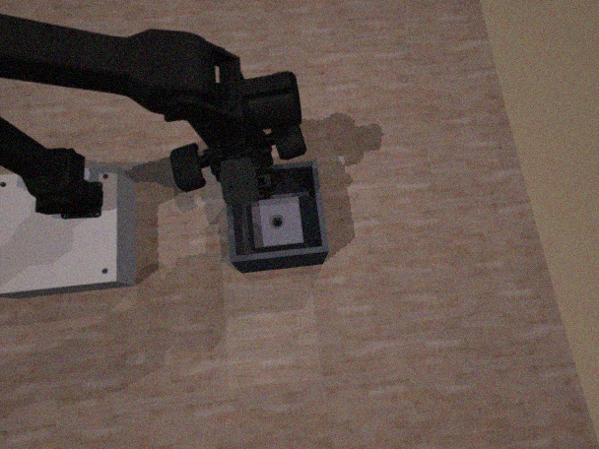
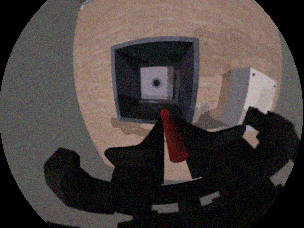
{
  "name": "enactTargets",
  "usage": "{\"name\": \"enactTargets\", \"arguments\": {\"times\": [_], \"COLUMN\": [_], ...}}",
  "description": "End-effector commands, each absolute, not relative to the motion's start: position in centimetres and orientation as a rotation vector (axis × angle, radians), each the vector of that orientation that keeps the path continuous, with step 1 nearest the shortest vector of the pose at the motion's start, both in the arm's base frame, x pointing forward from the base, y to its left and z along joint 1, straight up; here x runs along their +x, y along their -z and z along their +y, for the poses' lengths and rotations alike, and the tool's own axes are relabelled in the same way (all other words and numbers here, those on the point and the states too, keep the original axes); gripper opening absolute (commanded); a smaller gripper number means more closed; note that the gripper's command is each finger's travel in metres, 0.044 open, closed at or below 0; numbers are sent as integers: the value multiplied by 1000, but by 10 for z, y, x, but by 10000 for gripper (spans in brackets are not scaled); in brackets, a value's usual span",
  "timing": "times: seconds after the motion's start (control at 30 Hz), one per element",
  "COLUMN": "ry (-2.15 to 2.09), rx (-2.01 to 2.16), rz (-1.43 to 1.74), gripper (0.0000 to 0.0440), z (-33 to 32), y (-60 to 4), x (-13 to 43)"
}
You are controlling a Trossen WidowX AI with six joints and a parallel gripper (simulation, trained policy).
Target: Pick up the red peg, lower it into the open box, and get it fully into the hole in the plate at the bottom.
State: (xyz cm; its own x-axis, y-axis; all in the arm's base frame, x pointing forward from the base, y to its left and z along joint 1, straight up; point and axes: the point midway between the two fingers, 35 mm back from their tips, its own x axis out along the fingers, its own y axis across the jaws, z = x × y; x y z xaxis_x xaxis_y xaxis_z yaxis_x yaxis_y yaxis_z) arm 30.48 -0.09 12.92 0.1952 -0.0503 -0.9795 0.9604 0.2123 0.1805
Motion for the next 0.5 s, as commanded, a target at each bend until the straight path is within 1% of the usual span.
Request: {"name": "enactTargets", "arguments": {"times": [0.0,0.47], "ry": [955,983], "rx": [1087,1072], "rz": [1119,1162], "gripper": [0,0], "z": [-8,-30], "y": [-127,-96], "x": [309,318]}}
